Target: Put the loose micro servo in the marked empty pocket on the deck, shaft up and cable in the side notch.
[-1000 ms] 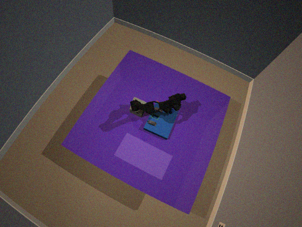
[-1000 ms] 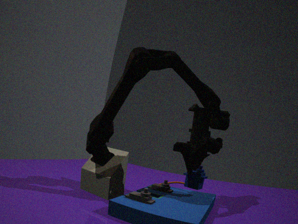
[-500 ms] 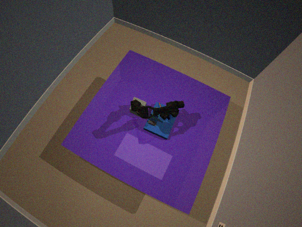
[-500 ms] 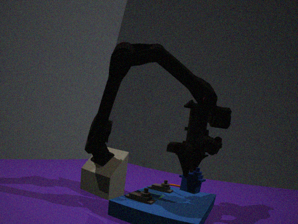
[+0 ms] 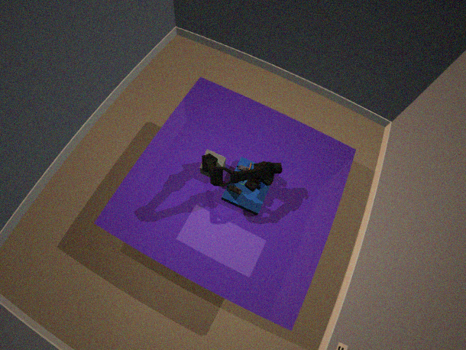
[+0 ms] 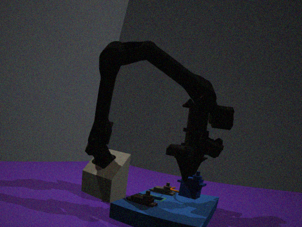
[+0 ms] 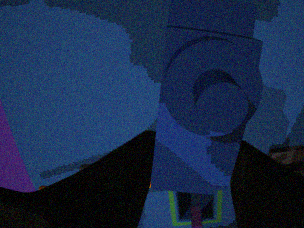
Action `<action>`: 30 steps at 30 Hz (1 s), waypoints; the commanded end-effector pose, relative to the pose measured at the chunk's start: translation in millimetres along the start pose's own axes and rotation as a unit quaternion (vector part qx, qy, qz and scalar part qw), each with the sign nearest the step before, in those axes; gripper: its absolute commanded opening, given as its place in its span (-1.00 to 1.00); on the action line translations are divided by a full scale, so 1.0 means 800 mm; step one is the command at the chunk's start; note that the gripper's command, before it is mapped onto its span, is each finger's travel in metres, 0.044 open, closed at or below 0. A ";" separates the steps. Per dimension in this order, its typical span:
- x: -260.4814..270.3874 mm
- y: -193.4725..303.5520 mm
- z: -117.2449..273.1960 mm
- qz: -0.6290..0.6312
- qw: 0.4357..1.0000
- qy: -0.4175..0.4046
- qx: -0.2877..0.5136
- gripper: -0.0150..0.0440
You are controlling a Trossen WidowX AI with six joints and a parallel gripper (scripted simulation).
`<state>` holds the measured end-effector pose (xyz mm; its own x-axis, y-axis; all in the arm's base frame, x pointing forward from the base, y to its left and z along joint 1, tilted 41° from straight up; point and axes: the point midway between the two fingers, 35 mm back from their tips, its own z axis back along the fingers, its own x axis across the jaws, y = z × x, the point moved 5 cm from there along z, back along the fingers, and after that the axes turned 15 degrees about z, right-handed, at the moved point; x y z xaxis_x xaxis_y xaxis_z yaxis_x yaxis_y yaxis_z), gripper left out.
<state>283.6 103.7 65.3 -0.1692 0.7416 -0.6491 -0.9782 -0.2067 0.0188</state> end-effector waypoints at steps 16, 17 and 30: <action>0.002 0.042 0.001 0.042 0.999 0.001 0.000 -0.49; 0.002 0.047 0.001 0.042 0.999 0.001 0.000 -0.49; 0.005 0.112 0.000 0.043 0.999 0.001 0.001 -0.49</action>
<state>206.0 89.8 64.7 -0.2515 0.7186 -0.6483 -0.9604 -0.2683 0.0752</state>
